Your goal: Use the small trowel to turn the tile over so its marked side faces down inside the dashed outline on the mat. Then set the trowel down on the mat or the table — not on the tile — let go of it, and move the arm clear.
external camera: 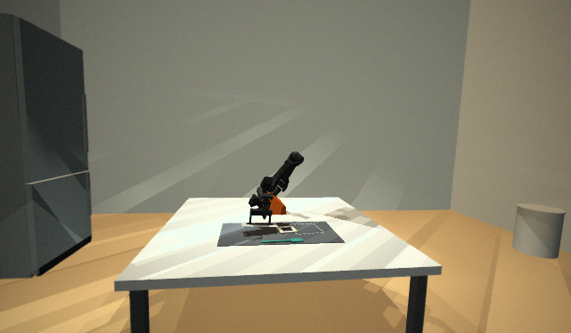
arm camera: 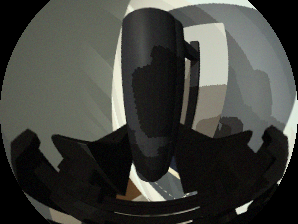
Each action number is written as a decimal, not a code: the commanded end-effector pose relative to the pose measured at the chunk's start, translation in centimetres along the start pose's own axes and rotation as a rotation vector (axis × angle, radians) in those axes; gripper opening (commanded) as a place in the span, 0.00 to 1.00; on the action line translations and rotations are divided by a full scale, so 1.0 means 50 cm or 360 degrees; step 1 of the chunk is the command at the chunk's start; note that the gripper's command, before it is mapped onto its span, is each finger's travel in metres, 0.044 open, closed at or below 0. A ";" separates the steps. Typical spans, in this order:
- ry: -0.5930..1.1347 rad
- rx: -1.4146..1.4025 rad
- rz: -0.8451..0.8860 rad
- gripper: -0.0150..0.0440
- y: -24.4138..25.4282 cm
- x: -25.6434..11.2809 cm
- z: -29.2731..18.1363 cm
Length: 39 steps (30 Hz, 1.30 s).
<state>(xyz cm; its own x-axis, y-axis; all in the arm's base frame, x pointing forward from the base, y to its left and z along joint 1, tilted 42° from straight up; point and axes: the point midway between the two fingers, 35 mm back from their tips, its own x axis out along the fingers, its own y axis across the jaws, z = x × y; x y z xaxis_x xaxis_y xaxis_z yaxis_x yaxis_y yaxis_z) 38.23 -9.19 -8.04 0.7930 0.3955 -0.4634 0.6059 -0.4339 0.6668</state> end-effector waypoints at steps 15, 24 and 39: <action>-0.0014 0.0005 0.0014 0.25 -0.035 0.040 0.003; -0.0013 0.0006 0.0014 0.25 -0.042 0.047 -0.005; -0.0013 0.0007 0.0012 0.25 -0.038 0.046 -0.055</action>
<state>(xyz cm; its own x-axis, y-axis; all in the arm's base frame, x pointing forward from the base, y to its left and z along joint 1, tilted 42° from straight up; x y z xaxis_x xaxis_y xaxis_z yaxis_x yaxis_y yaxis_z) 38.60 -5.89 -9.43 0.7964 0.3795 -0.4709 0.6032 -0.4426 0.6635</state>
